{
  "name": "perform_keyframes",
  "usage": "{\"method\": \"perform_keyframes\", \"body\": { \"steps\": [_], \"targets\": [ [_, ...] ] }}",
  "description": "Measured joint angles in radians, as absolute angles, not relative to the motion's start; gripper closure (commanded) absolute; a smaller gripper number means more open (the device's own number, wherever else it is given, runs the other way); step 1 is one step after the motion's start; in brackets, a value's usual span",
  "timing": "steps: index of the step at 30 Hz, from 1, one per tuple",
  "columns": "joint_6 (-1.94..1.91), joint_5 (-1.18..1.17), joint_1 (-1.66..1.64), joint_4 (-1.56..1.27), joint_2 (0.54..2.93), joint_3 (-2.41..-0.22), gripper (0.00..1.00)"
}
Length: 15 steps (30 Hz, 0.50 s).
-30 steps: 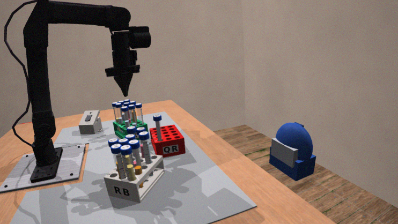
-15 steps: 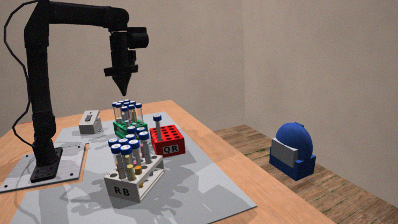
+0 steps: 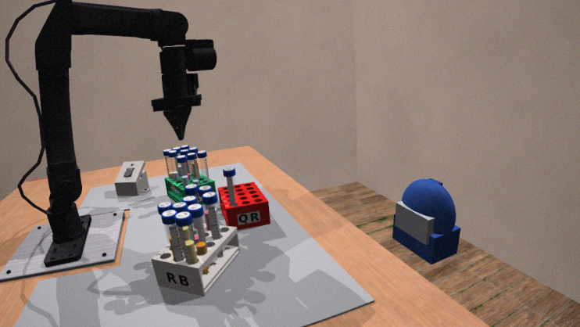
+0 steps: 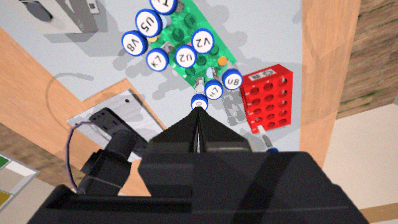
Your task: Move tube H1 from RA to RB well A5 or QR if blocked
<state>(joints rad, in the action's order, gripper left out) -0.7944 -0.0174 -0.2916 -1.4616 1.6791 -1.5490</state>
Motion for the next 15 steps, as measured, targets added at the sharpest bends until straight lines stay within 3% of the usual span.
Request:
{"method": "perform_keyframes", "body": {
  "steps": [15],
  "targets": [
    [-0.773, -0.018, -0.314, -1.462, 1.679, -1.549, 1.00]
  ]
}}
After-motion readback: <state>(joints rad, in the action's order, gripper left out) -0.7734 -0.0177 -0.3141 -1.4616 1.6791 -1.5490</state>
